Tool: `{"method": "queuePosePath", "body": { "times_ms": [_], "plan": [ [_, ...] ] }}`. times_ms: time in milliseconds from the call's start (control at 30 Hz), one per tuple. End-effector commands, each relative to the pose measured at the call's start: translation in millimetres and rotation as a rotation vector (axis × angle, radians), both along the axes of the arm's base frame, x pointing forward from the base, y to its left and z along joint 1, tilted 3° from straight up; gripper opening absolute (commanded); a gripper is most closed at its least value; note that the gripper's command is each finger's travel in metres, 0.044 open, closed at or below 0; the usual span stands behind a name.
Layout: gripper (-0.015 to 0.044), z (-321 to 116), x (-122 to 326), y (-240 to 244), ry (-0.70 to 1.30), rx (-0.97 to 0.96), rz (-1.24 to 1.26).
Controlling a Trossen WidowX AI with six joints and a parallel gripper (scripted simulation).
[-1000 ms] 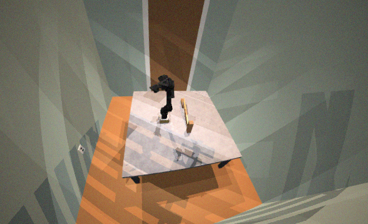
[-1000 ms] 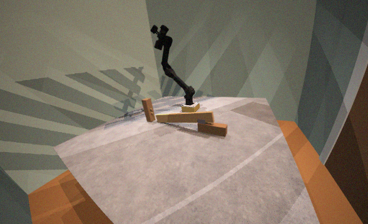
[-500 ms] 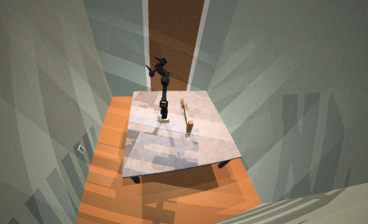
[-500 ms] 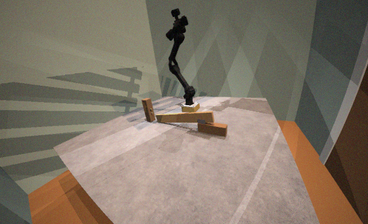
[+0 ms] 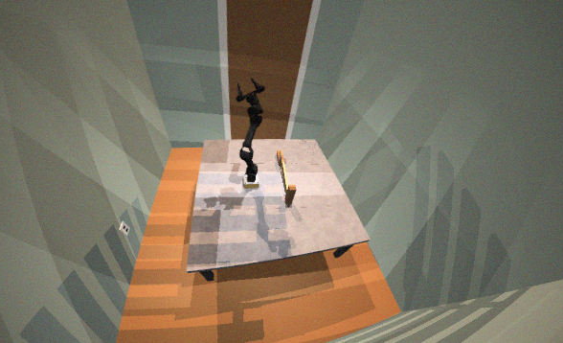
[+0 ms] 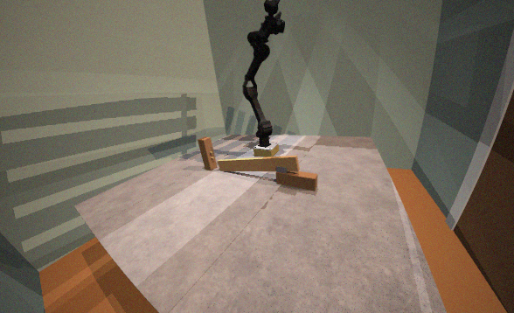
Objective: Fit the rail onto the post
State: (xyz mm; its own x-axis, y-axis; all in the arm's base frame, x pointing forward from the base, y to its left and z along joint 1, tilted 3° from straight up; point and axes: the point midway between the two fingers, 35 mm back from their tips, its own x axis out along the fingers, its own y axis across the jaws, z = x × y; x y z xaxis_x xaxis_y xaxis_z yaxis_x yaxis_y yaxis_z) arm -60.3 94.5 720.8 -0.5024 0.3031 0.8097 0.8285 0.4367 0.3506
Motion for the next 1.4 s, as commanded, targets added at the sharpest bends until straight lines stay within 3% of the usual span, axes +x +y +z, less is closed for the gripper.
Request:
{"method": "queuePosePath", "body": {
  "times_ms": [0, 333, 567, 833, 1100, 1367],
  "plan": [
    [0.0440, -11, 31, 48, 0.108, -0.158, -0.038],
    [0.0440, -67, 135, 150, 0.443, -0.529, -0.168],
    [0.0440, -123, 218, 183, 0.731, -0.709, -0.259],
    [0.0440, -171, 278, 188, 0.966, -0.799, -0.317],
    [0.0440, -268, 364, 173, 1.389, -0.922, -0.391],
    [0.0440, -379, 426, 124, 1.846, -0.997, -0.522]
  ]
}}
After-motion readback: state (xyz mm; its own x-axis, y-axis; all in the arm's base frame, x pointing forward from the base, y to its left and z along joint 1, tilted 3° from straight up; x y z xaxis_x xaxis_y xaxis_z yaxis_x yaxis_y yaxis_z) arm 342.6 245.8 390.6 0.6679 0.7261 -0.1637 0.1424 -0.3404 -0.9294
